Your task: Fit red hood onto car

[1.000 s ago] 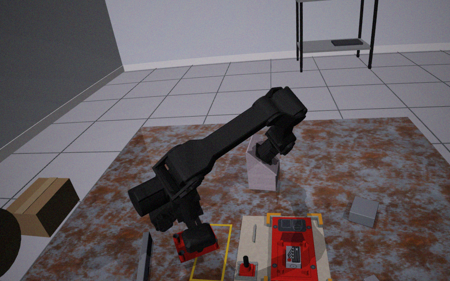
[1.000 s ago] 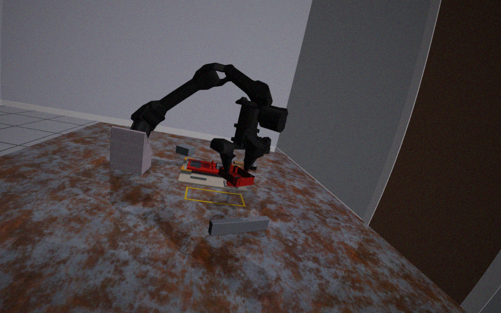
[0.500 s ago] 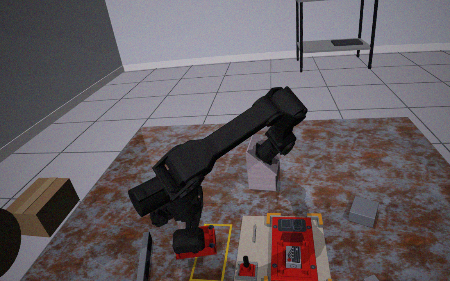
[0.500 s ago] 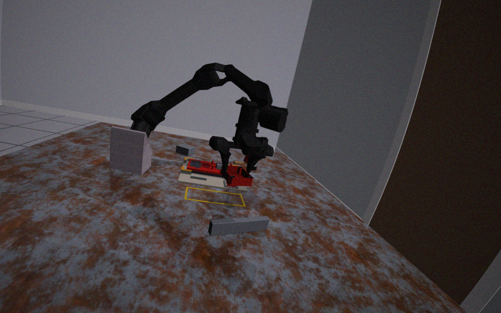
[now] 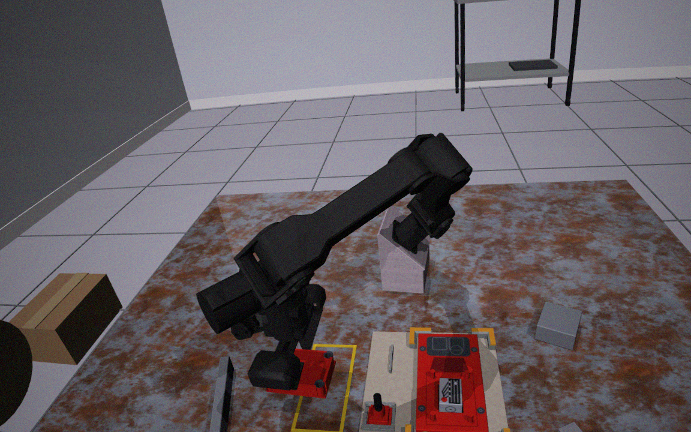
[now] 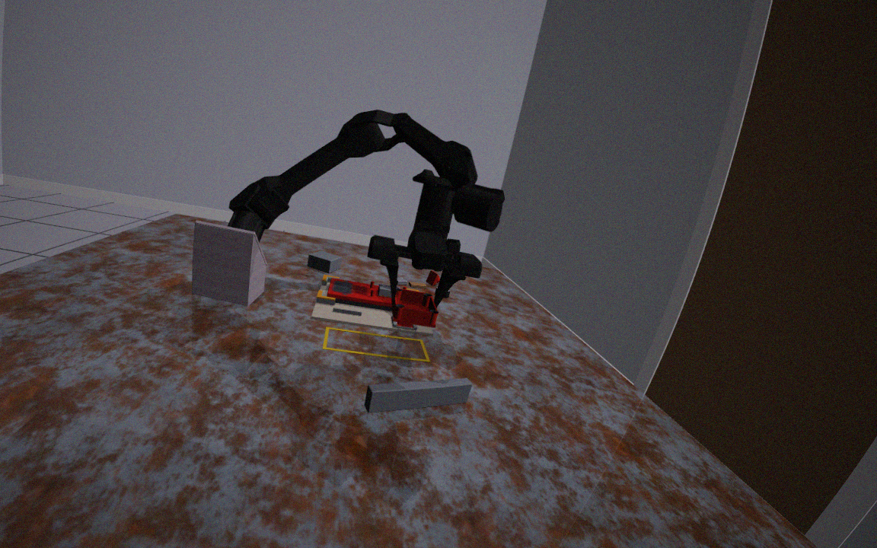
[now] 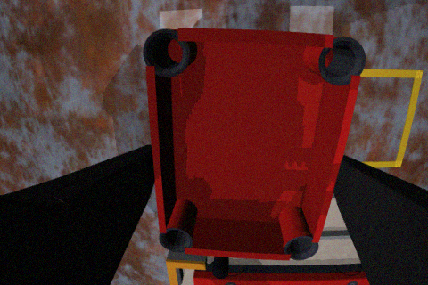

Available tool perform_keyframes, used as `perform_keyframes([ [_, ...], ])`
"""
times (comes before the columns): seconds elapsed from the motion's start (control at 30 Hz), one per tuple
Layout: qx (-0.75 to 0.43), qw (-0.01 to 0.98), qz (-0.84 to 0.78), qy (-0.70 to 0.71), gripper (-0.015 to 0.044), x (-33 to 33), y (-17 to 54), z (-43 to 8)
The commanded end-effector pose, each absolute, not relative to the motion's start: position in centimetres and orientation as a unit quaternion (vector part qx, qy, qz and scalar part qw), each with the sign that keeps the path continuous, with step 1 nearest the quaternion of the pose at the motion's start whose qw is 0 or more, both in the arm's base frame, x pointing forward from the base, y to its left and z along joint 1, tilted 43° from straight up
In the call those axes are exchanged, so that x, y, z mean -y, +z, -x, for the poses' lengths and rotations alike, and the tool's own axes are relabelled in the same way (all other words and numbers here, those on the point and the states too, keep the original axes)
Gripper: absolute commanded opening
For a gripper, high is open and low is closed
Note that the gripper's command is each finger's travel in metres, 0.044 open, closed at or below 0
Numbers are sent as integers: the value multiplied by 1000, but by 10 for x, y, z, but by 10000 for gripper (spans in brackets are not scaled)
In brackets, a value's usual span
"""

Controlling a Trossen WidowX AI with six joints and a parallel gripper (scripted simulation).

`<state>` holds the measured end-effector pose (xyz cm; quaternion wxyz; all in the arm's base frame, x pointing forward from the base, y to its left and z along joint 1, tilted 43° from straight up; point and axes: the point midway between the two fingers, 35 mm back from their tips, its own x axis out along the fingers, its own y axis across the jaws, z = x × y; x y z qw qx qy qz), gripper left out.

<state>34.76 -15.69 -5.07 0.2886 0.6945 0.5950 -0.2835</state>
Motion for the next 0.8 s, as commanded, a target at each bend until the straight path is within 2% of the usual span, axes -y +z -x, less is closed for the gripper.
perform_keyframes([
  [0.0, -583, 263, -706, -304, 0, 157, -49, -349],
  [0.77, -502, 100, -747, -425, 0, 157, -49, -350],
])
